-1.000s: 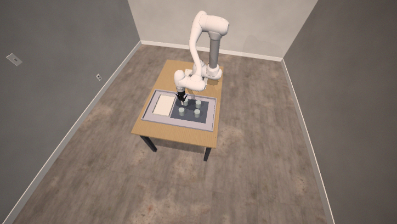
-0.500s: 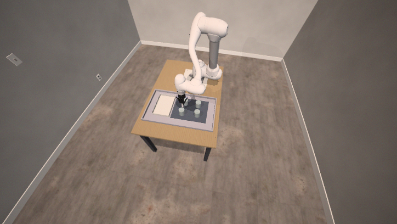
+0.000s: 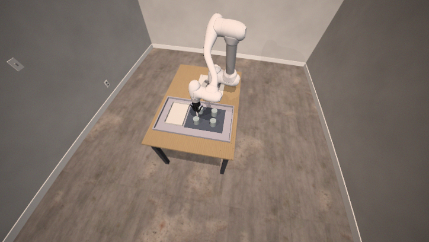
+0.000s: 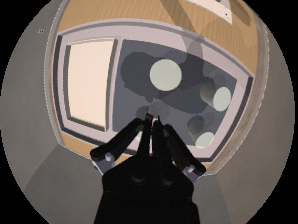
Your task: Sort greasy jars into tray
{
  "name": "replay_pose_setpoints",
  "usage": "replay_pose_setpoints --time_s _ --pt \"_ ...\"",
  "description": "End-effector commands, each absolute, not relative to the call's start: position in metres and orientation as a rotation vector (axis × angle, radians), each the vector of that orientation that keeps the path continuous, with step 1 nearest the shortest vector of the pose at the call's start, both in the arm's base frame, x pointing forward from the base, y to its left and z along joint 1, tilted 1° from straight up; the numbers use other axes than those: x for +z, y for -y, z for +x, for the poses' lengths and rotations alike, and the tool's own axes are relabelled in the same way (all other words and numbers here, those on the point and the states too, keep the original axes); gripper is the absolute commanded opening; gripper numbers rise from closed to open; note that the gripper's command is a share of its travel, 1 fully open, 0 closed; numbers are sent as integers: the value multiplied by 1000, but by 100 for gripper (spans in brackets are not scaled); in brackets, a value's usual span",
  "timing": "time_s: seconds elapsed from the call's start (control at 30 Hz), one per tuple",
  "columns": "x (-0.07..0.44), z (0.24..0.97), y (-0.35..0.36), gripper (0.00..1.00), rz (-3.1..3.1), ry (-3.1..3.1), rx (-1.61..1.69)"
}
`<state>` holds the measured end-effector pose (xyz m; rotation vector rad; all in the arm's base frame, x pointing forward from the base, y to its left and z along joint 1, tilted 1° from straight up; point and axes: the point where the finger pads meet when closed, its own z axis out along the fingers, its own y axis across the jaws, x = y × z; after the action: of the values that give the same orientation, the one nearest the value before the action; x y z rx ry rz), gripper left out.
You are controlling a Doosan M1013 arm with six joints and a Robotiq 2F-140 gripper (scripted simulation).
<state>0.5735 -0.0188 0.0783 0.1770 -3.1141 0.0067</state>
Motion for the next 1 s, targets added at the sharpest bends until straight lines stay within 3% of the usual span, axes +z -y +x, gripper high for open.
replay_pose_setpoints --time_s 0.0,0.97 --pt "78 574 19 0 177 3114 6" --pt "78 577 18 0 177 3114 6"
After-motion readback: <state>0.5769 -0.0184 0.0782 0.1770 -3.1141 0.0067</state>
